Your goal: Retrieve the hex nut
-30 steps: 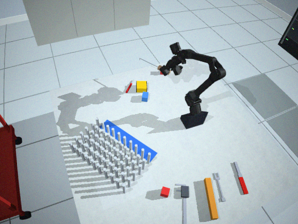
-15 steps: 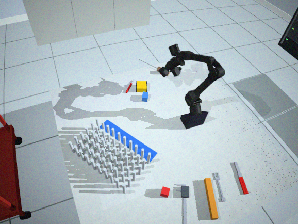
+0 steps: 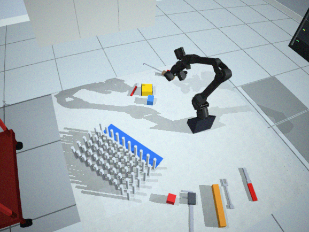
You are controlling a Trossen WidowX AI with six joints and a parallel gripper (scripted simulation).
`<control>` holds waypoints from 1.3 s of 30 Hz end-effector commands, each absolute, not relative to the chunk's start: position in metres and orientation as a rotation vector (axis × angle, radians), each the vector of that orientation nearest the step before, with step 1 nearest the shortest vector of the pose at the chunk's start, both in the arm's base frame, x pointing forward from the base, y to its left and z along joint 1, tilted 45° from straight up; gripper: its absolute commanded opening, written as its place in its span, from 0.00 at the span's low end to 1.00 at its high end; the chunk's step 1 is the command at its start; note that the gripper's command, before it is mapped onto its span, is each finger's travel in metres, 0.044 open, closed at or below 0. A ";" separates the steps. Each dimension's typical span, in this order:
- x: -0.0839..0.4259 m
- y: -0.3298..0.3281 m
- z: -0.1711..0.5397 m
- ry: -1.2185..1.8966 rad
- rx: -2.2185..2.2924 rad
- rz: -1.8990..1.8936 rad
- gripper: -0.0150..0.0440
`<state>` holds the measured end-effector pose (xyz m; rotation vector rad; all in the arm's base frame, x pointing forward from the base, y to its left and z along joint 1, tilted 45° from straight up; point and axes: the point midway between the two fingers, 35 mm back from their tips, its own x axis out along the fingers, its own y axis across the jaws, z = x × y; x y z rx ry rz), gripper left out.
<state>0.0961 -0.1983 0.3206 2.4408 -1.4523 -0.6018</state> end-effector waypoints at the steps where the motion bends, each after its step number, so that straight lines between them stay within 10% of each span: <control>1: 0.099 -0.203 0.316 -1.441 2.444 -0.610 0.25; 39: 0.104 -0.231 0.294 -1.440 2.443 -0.611 0.25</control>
